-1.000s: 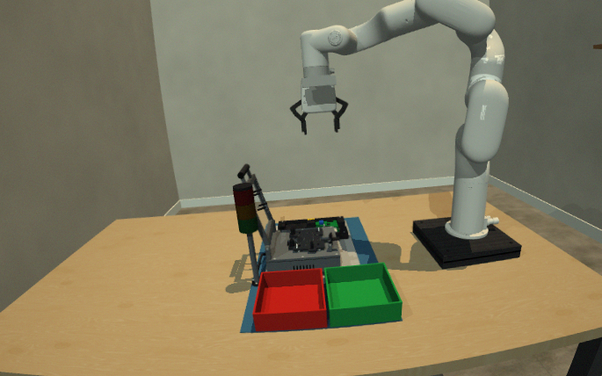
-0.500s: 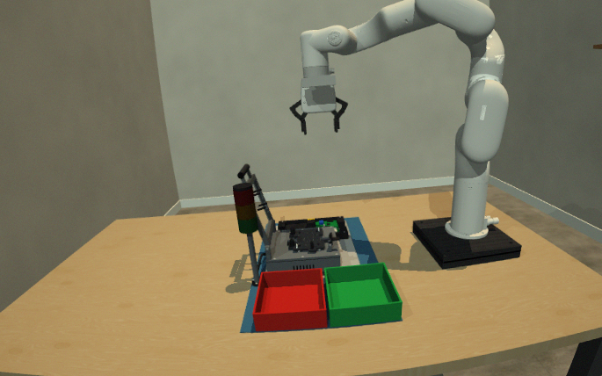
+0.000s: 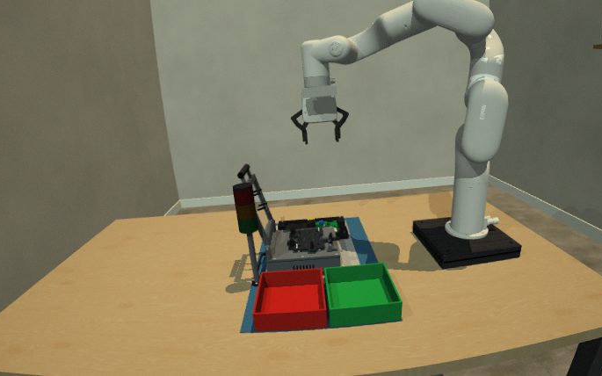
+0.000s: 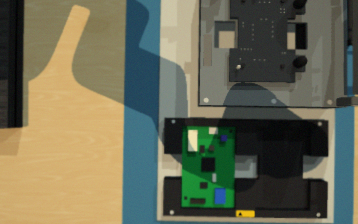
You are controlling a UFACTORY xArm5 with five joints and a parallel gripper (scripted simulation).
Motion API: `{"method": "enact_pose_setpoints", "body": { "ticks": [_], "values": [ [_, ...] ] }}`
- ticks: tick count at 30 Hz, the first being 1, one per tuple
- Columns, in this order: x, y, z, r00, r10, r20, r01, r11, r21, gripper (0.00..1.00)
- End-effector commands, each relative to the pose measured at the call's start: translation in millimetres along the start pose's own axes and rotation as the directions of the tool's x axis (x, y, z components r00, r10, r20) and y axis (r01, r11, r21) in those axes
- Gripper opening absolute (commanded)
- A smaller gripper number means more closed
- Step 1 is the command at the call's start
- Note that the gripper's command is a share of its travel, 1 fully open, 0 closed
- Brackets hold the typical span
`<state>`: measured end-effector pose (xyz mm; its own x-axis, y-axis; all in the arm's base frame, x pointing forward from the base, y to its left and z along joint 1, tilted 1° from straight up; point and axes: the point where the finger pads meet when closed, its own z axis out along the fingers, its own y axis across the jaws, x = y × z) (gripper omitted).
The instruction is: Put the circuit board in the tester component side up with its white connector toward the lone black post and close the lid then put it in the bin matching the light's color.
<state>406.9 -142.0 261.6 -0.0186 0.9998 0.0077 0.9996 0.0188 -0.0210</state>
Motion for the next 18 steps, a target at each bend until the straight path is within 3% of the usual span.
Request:
{"method": "enact_pose_setpoints", "body": {
  "ticks": [1,14,16,18],
  "values": [
    [-0.8,1.9,17.3,1.000,0.000,0.003,0.000,1.000,-0.008,1.00],
    [-1.7,2.4,116.3,1.000,0.000,0.003,0.000,1.000,-0.008,1.00],
    [-1.7,2.4,116.3,1.000,0.000,0.003,0.000,1.000,-0.008,1.00],
    [-1.9,2.5,133.1,1.000,0.000,0.003,0.000,1.000,-0.008,1.00]
  ]
}}
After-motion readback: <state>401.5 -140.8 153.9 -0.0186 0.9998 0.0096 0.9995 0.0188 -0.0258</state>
